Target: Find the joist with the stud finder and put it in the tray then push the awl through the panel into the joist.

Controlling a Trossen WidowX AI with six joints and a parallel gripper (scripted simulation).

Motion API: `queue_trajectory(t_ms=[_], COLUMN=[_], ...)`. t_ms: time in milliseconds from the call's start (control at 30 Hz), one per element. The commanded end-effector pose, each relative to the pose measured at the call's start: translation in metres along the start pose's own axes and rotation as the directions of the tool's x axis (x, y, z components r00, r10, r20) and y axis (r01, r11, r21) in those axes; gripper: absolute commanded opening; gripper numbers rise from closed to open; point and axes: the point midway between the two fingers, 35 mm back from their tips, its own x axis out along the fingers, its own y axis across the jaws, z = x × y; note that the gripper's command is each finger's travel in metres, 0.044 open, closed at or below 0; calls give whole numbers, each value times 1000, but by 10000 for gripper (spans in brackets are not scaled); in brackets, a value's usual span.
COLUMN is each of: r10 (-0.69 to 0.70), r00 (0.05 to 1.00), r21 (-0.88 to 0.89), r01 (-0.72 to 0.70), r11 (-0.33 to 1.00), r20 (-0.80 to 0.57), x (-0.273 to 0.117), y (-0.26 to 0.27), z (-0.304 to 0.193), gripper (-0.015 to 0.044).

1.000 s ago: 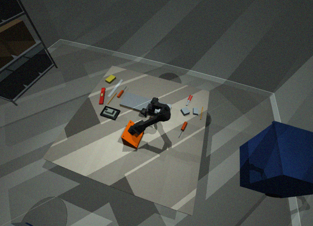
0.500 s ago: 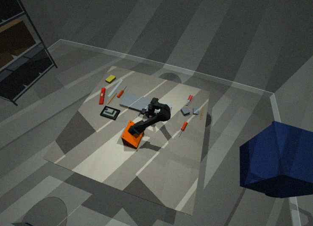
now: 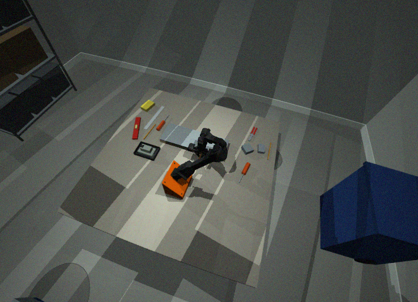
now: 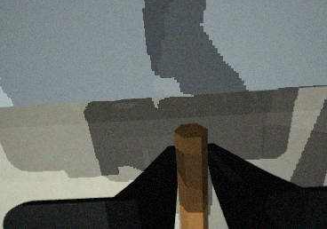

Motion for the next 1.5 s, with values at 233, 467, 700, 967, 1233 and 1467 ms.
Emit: queue_trajectory(t_ms=[233, 467, 700, 967, 1233, 1467], r10=[9, 2, 85, 353, 572, 700], r00=[1000, 1000, 996, 935, 808, 657], r21=[11, 11, -30, -143, -290, -447], r01=[-9, -2, -84, -345, -519, -556], r11=[1000, 1000, 996, 928, 804, 700], r20=[17, 15, 3, 32, 140, 279], x=[-73, -101, -91, -86, -91, -102], y=[1, -2, 4, 17, 22, 15], z=[-1, -9, -6, 5, 24, 45], gripper=[0, 0, 0, 0, 0, 0])
